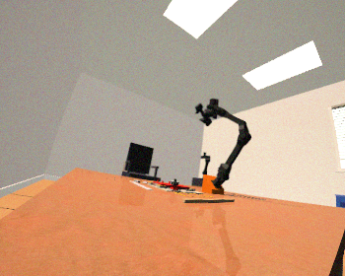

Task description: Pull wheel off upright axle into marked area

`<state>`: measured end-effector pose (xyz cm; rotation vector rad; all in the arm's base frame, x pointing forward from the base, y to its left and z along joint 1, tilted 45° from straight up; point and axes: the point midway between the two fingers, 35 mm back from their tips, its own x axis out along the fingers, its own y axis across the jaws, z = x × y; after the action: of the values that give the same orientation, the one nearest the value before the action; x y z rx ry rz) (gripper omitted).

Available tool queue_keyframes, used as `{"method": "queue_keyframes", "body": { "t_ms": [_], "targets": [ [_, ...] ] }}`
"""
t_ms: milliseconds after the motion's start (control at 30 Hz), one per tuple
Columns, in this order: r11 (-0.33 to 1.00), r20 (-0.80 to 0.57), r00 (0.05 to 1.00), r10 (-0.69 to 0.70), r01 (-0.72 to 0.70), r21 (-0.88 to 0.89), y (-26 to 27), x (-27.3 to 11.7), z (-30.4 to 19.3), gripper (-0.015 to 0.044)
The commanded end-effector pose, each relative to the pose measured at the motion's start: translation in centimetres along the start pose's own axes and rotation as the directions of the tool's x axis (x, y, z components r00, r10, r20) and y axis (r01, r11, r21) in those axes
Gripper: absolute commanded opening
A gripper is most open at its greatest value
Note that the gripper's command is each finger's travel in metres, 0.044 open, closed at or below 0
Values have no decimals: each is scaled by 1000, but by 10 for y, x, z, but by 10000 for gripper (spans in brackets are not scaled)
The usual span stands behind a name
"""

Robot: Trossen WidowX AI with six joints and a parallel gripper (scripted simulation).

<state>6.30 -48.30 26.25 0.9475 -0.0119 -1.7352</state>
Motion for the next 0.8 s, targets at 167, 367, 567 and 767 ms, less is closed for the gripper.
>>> {"method": "queue_keyframes", "body": {
  "t_ms": [167,367,567,767],
  "targets": [
    [995,-296,953,60,-80,-57,40,-3,-100,300],
    [991,-439,895,74,-117,-70,56,-15,-153,300],
    [985,-595,802,50,-138,-103,66,-34,-213,300],
    [978,-735,678,-9,-148,-148,68,-61,-271,300]
  ]
}}
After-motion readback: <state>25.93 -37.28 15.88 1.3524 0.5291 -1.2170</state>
